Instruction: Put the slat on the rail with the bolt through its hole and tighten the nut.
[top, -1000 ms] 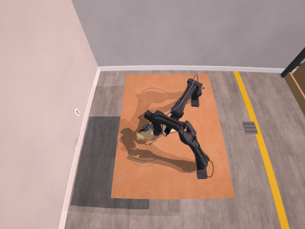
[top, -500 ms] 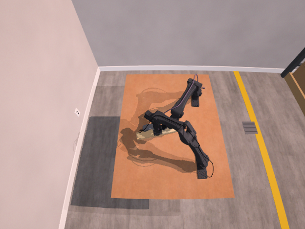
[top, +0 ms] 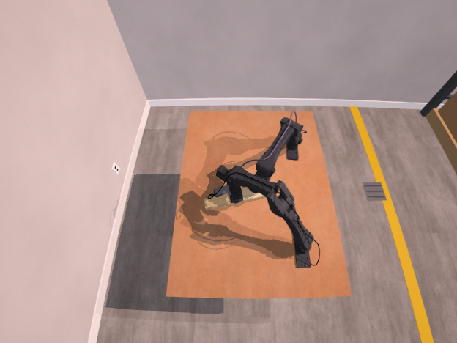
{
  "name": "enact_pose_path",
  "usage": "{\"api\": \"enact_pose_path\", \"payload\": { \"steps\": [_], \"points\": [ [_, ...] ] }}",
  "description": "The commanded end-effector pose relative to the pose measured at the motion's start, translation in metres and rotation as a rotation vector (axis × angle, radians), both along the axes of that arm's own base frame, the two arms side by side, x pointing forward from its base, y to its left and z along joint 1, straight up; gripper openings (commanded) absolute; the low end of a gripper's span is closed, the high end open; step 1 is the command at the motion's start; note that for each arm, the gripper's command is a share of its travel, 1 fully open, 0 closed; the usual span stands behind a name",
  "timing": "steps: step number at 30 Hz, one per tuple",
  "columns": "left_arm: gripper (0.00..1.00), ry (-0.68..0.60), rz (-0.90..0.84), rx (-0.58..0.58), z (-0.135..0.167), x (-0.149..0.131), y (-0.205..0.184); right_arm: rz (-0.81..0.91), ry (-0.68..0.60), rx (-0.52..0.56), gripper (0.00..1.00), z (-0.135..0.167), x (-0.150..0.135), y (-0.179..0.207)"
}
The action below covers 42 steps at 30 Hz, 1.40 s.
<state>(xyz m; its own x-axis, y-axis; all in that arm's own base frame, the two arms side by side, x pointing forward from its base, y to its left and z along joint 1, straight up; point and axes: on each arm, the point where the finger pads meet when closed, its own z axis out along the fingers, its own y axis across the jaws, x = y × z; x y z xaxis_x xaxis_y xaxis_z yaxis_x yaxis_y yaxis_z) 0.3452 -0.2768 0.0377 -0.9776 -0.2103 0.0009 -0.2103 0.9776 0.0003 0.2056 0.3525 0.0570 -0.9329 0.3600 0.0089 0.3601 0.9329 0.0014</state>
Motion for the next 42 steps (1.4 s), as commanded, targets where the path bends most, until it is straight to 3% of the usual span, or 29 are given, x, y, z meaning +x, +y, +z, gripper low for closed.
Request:
{"api": "enact_pose_path", "payload": {
  "steps": [1,9,42],
  "points": [
    [0.72,-0.01,0.0,-0.008,0.0051,0.0014,-0.0011,-0.221,-0.014,0.006,0.12,0.0041,0.0041,-0.0014],
    [0.72,-0.01,0.0,-0.008,0.0051,0.0014,-0.0011,-0.512,-0.01,0.006,0.12,0.0041,0.0041,-0.0014],
    [0.72,-0.01,0.0,-0.008,0.0051,0.0014,-0.0011,-0.518,-0.01,0.006,0.12,0.0041,0.0041,-0.0014]
  ]
}}
